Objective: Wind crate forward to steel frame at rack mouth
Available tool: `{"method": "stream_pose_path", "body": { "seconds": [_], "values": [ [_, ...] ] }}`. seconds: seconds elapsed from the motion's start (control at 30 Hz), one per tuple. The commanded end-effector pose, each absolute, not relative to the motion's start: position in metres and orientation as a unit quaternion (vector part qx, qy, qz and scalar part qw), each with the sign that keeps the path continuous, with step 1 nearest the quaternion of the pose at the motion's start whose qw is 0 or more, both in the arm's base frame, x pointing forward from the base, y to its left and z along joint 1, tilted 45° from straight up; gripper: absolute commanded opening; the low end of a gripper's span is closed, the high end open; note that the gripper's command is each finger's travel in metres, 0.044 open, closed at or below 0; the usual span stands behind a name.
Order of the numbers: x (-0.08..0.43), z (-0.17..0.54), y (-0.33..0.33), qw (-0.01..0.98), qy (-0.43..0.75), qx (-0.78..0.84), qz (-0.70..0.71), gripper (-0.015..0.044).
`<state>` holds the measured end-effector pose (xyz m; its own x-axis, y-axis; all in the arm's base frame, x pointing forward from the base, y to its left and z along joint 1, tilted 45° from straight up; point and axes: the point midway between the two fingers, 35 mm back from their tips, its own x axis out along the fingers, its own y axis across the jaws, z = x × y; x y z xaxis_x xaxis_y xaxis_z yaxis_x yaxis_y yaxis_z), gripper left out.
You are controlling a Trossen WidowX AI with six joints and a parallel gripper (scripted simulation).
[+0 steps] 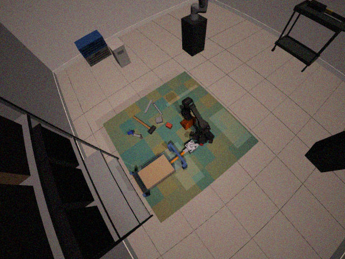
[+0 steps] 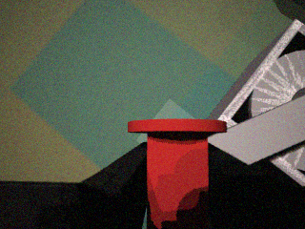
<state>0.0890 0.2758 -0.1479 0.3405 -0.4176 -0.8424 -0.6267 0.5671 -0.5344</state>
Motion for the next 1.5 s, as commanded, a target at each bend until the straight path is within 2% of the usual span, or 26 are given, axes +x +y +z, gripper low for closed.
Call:
{"method": "stream_pose_path", "body": {
  "seconds": [0.0,1.47],
  "values": [
    [0.087,-0.147,0.269,0.675,0.570,-0.462,0.073,0.0000],
    [0.078,-0.118,0.238,0.675,0.571,-0.463,0.073,0.0000]
  ]
}}
